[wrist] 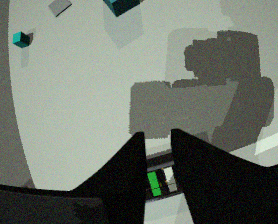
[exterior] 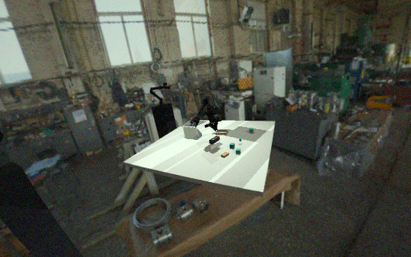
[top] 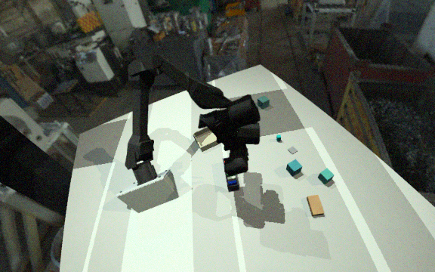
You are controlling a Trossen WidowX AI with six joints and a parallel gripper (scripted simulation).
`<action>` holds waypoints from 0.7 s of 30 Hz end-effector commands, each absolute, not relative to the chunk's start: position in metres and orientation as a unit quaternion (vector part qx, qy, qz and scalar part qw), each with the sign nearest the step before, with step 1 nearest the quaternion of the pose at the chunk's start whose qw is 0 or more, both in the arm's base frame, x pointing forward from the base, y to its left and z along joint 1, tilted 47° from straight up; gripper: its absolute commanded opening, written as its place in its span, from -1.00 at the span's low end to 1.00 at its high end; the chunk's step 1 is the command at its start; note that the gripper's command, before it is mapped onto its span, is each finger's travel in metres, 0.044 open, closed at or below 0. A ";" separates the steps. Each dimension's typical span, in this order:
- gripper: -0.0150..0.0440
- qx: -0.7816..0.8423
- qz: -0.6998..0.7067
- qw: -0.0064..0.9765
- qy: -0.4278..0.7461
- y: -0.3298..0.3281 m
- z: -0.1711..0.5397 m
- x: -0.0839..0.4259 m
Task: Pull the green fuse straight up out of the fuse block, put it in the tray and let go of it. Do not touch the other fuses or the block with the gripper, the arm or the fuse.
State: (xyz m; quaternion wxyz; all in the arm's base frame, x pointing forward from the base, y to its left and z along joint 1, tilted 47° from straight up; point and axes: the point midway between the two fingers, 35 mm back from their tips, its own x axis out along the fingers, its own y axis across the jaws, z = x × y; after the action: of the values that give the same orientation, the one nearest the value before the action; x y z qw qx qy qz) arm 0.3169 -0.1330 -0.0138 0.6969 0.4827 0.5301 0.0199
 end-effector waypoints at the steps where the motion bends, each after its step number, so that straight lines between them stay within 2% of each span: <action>1: -0.26 0.419 0.119 0.653 0.619 -0.084 -0.035 0.298; 4: -0.26 0.396 0.163 0.630 0.647 -0.066 -0.040 0.288; 21: -0.26 0.396 0.163 0.630 0.648 -0.057 -0.045 0.283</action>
State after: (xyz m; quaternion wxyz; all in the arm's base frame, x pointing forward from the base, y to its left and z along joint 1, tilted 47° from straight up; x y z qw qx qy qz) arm 0.2830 -0.0596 -0.0430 0.6316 0.3948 0.6468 0.1639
